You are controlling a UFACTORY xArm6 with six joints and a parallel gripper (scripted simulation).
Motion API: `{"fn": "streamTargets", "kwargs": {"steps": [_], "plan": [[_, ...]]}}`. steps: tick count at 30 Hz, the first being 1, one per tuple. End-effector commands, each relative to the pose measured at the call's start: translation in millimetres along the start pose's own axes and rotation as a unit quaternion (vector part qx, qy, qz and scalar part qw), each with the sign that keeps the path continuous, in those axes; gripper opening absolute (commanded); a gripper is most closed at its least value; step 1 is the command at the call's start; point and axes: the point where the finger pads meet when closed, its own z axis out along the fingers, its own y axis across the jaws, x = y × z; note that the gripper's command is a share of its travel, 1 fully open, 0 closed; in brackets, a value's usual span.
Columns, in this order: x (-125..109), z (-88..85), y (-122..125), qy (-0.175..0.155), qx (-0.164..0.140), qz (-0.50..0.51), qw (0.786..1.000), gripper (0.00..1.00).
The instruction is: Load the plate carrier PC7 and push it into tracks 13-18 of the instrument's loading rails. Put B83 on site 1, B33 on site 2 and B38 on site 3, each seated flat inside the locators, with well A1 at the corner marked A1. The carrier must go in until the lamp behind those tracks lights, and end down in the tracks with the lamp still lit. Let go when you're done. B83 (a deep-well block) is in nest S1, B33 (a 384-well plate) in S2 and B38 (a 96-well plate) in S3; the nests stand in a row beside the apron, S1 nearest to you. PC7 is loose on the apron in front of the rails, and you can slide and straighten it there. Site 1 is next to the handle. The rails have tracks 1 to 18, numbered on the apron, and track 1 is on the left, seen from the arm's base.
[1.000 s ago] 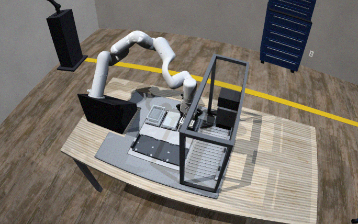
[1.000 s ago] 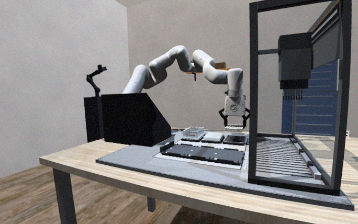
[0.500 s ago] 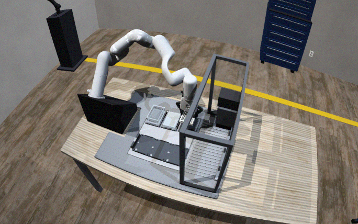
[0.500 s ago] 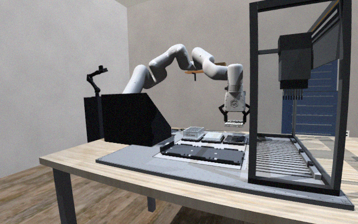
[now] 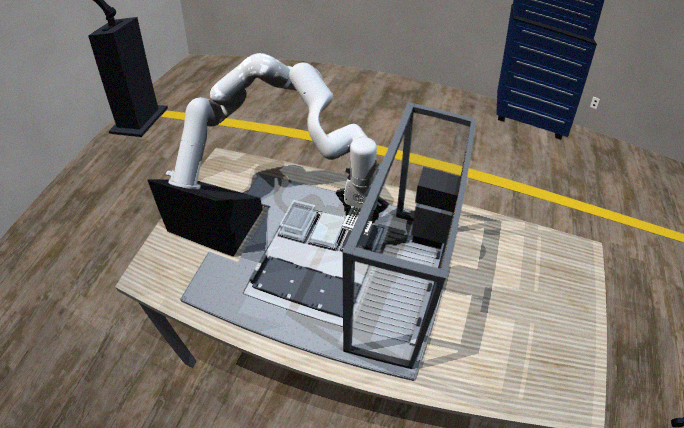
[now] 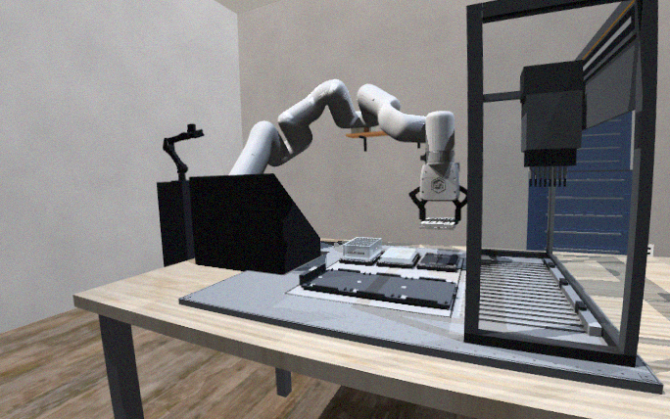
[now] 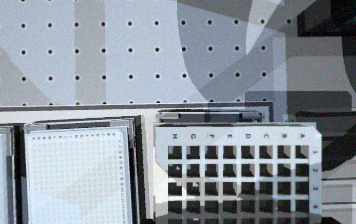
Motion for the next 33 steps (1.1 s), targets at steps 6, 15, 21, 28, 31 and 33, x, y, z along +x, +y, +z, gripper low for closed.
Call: {"fn": "streamTargets", "kwargs": {"steps": [6,15,21,28,31,33], "plan": [[0.4,-17.0,1.6,0.0,-0.003,-0.001,1.0,0.0],[0.4,-17.0,1.6,0.0,-0.003,-0.001,1.0,0.0],[-24.6,-16.9,2.6,0.0,-0.003,0.083,0.997,0.0],[-49.7,-16.9,3.6,0.0,-0.003,0.165,0.986,0.0],[-64.7,-16.8,4.2,0.0,-0.003,0.214,0.977,0.0],[-74.7,-16.8,4.6,0.0,-0.003,0.247,0.969,0.0]]}}
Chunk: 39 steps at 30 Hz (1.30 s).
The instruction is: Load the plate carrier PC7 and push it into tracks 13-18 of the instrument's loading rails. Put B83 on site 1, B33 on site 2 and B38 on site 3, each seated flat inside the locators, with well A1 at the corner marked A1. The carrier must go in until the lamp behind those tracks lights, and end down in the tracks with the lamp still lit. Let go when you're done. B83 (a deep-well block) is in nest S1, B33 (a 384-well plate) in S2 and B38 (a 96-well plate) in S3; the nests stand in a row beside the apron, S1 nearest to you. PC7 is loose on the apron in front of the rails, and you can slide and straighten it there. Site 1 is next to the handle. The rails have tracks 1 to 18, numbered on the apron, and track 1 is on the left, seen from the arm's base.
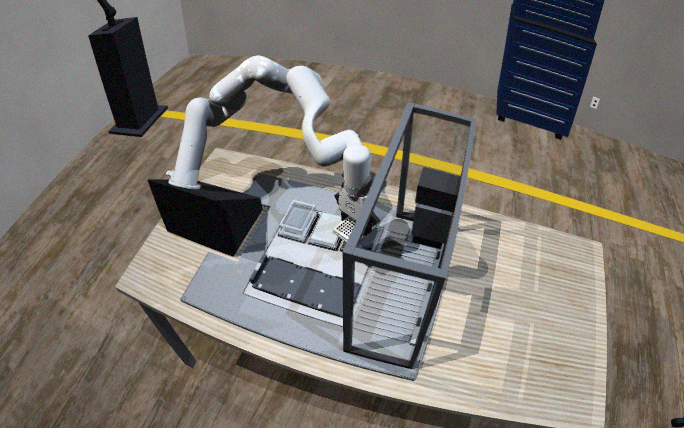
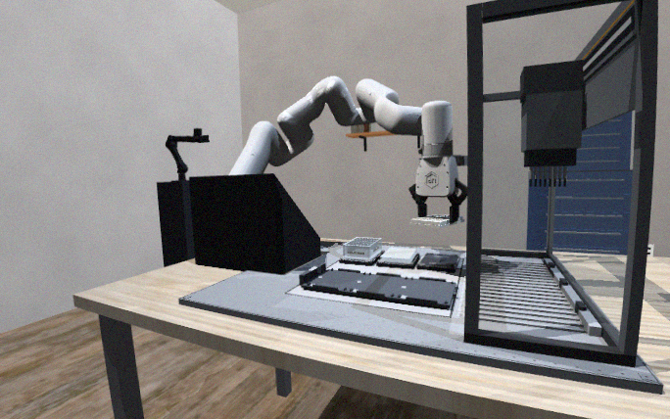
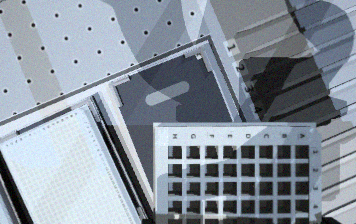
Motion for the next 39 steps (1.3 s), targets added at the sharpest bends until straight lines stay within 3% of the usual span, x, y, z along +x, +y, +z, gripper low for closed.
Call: {"fn": "streamTargets", "kwargs": {"steps": [1,14,26,28,36,39], "plan": [[-20.8,-1.7,11.0,-0.002,0.0,0.077,0.997,0.0],[-71.2,-1.6,33.3,-0.002,0.0,0.258,0.966,0.0],[-126.1,-1.6,57.6,-0.002,-0.001,0.445,0.896,0.0],[-126.1,-1.6,57.6,-0.002,-0.001,0.445,0.896,0.0],[-162.7,-1.6,73.9,-0.002,-0.001,0.559,0.829,0.0],[-172.6,-1.7,78.3,-0.002,-0.001,0.559,0.829,0.0]]}}
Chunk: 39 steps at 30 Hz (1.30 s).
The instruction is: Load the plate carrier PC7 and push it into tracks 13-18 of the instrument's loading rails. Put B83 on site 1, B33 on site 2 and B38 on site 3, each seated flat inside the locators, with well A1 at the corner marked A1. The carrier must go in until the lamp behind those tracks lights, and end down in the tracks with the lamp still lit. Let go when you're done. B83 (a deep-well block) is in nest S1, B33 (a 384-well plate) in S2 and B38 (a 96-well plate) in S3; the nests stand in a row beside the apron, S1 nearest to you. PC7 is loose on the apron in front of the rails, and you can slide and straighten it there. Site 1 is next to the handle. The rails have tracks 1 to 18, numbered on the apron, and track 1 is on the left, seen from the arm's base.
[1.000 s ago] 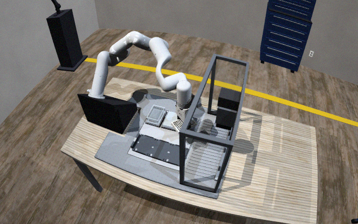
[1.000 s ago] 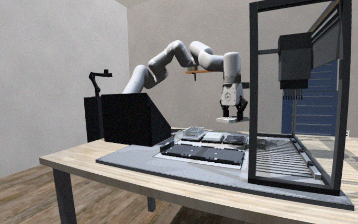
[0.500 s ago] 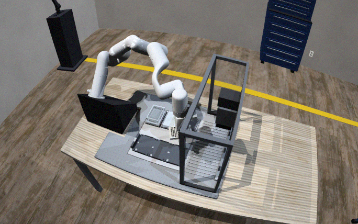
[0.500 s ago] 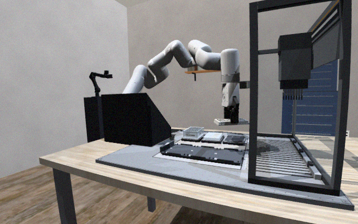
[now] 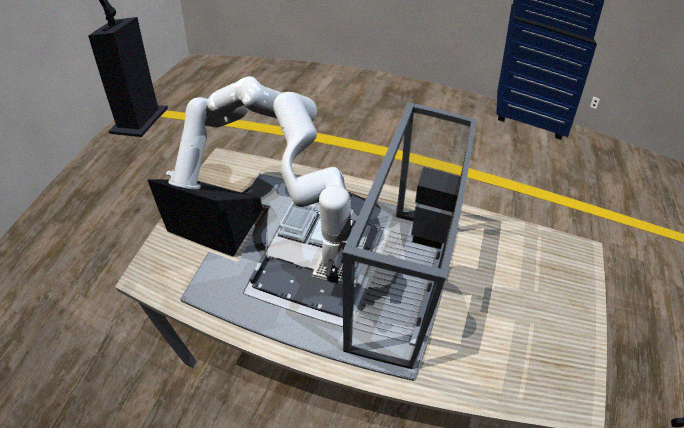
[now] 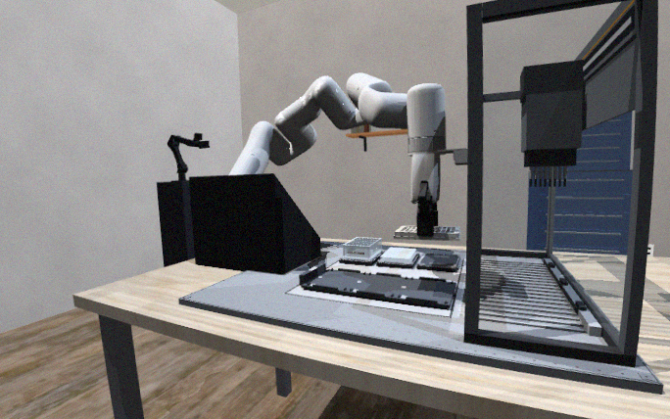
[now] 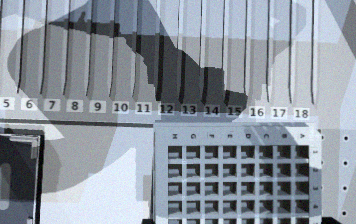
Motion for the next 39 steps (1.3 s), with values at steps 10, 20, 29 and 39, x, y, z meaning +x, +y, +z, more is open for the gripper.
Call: {"fn": "streamTargets", "kwargs": {"steps": [10,20,29,39], "plan": [[2.7,-2.2,15.2,-0.005,0.001,0.091,0.996,0.0],[2.7,-2.2,15.2,-0.005,0.0,0.255,0.967,0.0],[2.7,-2.2,15.2,-0.005,-0.001,0.366,0.931,0.0],[2.7,-2.2,15.2,-0.005,-0.002,0.501,0.866,0.0]]}}
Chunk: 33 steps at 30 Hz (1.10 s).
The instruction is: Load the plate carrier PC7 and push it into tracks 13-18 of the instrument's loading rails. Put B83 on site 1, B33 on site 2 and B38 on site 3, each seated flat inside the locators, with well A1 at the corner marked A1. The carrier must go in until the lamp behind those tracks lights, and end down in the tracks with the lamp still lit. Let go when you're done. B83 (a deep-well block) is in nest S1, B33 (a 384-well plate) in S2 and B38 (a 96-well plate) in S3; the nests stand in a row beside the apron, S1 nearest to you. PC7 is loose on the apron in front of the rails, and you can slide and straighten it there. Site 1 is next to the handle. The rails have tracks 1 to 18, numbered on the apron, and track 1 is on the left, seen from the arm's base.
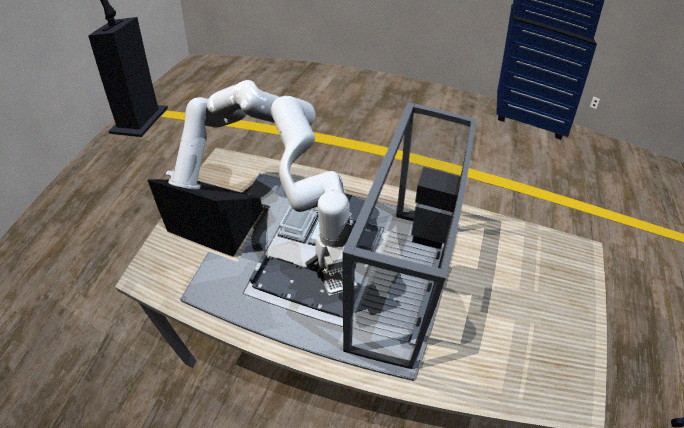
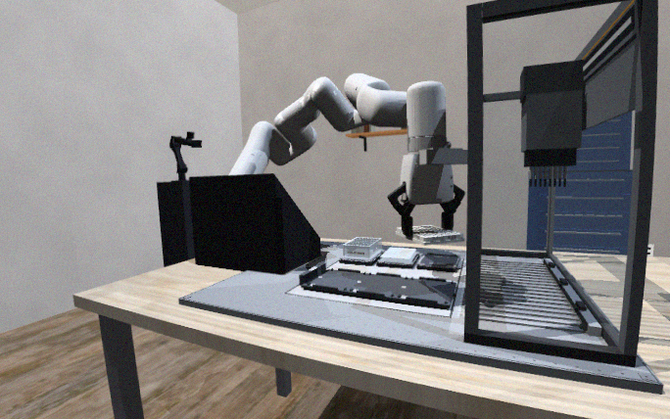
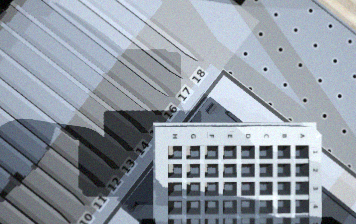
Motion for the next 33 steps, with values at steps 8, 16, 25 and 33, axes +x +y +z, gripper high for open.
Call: {"fn": "streamTargets", "kwargs": {"steps": [8,16,25,33], "plan": [[1.3,-2.6,-1.3,0.001,-0.003,0.169,0.986,0.0],[1.3,-2.6,-1.3,0.001,-0.003,0.299,0.954,0.0],[1.3,-2.6,-1.3,0.001,-0.003,0.332,0.943,0.0],[1.3,-2.6,-1.3,0.001,-0.003,0.332,0.943,0.0]]}}
